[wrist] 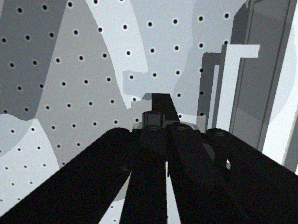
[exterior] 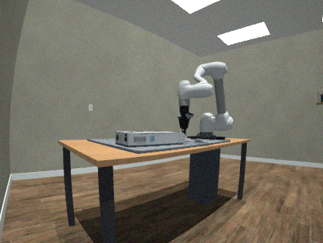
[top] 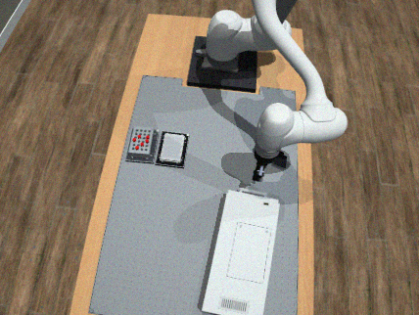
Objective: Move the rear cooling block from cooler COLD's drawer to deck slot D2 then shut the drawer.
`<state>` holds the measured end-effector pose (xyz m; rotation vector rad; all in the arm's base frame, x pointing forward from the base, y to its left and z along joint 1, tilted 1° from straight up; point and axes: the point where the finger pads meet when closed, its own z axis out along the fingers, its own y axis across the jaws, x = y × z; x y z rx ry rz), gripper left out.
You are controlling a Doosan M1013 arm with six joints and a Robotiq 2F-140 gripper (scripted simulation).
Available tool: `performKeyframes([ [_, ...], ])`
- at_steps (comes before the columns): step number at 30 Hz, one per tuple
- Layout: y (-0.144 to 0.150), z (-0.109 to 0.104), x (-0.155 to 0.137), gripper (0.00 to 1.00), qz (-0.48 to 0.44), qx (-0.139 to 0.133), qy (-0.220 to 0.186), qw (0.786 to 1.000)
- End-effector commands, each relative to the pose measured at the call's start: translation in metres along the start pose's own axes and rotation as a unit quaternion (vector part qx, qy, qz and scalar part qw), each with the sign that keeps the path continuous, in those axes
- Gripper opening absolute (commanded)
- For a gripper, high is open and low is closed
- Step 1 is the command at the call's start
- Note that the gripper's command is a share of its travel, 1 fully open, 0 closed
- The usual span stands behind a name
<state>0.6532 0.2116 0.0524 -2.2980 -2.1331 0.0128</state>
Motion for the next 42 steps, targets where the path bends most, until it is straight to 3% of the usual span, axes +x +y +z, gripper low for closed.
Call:
performKeyframes([
  [1,0.001,-0.006,0.000,0.10,0.000,-0.001,0.000,1.000],
  [42,0.000,-0.053,0.000,0.10,0.000,-0.001,0.000,1.000],
])
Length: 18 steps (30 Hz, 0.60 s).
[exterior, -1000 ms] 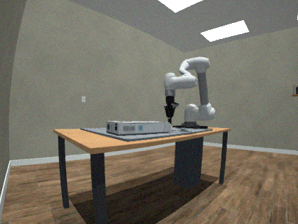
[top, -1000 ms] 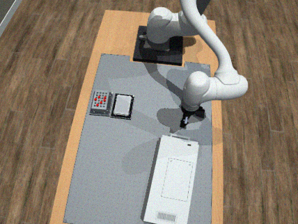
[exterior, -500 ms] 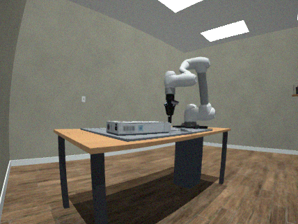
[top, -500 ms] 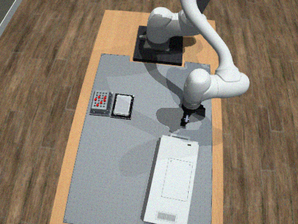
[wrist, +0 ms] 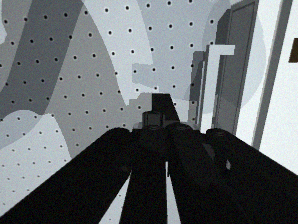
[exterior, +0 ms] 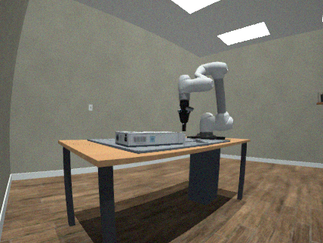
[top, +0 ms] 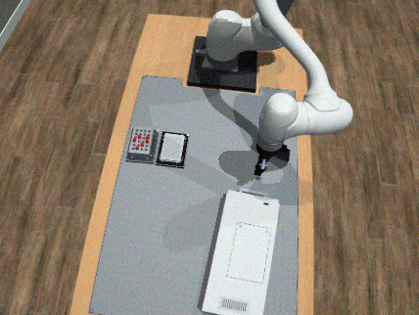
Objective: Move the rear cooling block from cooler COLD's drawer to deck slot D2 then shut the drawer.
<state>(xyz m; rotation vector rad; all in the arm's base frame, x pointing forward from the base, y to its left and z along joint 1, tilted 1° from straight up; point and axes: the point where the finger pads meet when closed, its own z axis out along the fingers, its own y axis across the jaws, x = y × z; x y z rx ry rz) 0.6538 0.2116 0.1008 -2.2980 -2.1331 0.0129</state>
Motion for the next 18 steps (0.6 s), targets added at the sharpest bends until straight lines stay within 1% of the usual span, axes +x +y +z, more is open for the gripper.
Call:
performKeyframes([
  [1,0.000,-0.006,0.000,0.10,0.000,-0.001,0.001,1.000],
  [18,0.000,-0.026,0.000,0.10,0.000,-0.001,0.001,1.000],
])
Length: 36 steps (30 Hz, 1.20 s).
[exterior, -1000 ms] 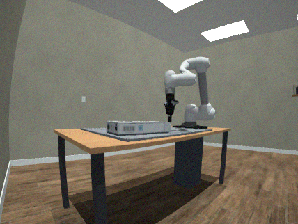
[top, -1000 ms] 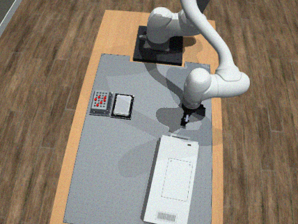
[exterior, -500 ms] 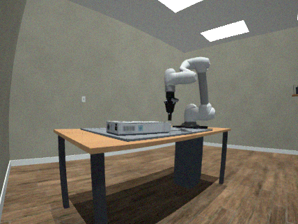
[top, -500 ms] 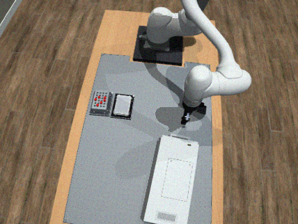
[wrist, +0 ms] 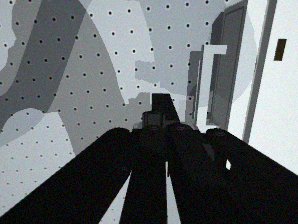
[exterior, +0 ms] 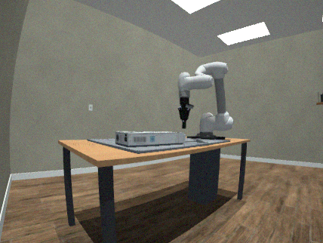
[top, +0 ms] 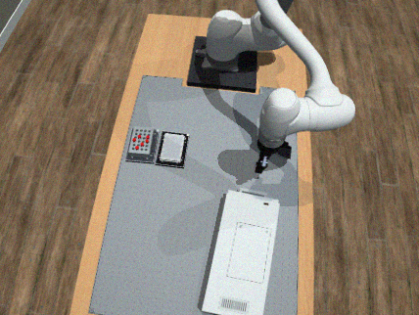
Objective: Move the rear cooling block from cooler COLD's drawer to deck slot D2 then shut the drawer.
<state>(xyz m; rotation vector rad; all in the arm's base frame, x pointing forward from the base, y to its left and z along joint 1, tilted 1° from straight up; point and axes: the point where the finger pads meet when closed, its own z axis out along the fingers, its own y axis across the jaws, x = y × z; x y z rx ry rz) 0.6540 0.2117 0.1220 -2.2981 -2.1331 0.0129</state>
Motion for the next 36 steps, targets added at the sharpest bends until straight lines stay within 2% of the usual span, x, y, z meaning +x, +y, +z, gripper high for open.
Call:
performKeyframes([
  [1,0.000,-0.006,0.000,0.10,0.000,-0.001,0.001,1.000],
  [8,0.000,-0.015,0.000,0.10,0.000,-0.001,0.001,1.000],
  [26,0.000,-0.015,0.000,0.10,0.000,-0.001,0.001,1.000],
  [27,-0.003,-0.016,0.000,0.35,0.000,-0.001,0.001,1.000],
  [36,-0.029,-0.027,0.000,0.35,0.000,-0.001,0.001,1.000],
])
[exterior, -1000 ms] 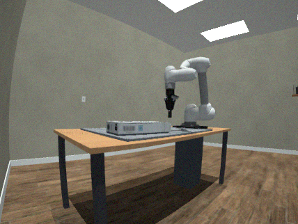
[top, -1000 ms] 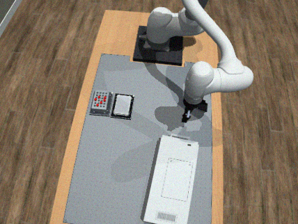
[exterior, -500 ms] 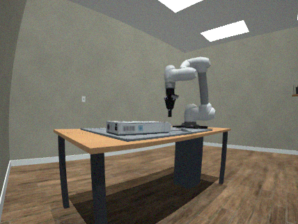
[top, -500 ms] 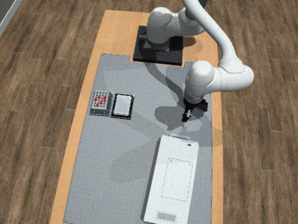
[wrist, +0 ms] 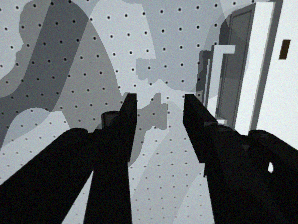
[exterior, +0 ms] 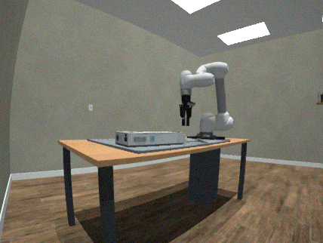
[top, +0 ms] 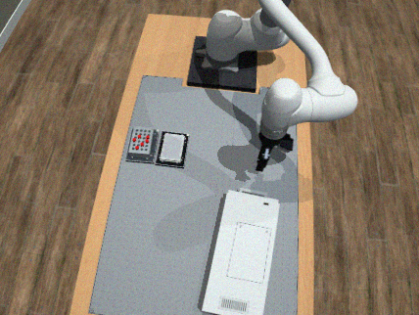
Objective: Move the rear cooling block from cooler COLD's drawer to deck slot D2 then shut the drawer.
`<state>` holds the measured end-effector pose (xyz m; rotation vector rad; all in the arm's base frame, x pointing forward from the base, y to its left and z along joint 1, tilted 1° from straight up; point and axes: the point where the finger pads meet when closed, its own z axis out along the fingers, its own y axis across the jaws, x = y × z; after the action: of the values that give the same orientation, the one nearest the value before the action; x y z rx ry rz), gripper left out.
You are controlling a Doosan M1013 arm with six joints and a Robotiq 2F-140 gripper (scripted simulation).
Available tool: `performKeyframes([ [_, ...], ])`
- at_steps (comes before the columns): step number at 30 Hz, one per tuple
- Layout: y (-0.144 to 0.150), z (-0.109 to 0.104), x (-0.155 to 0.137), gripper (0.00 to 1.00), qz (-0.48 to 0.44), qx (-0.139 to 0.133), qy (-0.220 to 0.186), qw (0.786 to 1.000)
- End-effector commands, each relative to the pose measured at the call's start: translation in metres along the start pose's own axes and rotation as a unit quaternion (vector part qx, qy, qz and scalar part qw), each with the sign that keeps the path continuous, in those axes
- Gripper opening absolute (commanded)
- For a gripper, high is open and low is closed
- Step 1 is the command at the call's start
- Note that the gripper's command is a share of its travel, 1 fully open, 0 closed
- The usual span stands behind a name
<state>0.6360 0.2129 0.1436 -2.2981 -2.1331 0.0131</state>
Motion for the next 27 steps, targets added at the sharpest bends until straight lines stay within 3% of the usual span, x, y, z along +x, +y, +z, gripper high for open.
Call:
performKeyframes([
  [1,-0.014,-0.007,0.000,0.35,0.000,-0.001,0.001,1.000],
  [20,-0.077,-0.034,0.000,0.35,0.000,-0.001,0.001,1.000],
  [27,-0.079,-0.035,0.000,0.35,0.000,-0.001,0.001,1.000],
])
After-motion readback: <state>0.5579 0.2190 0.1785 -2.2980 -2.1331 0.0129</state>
